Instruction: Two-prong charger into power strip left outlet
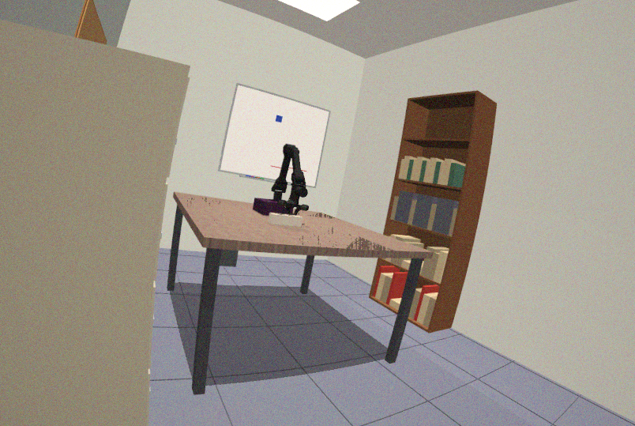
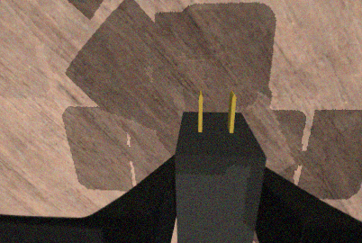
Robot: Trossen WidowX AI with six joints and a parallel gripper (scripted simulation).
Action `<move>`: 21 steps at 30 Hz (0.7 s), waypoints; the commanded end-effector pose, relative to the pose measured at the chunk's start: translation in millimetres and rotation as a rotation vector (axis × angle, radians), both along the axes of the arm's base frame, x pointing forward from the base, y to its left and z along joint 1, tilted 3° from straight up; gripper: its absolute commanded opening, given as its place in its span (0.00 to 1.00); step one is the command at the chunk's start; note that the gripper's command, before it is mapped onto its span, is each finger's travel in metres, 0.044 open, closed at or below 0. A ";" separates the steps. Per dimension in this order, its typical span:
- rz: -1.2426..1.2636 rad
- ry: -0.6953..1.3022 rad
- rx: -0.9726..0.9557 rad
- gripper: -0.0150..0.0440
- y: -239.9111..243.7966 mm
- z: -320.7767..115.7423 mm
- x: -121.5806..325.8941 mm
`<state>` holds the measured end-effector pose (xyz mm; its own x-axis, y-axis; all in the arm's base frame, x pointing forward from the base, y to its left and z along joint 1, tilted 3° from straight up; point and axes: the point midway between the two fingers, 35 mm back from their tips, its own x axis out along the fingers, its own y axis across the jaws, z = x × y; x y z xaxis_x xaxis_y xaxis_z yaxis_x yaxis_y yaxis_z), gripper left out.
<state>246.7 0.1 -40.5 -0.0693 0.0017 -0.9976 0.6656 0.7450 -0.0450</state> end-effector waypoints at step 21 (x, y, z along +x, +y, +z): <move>0.092 -0.009 -0.005 0.25 -5.4 41.1 3.1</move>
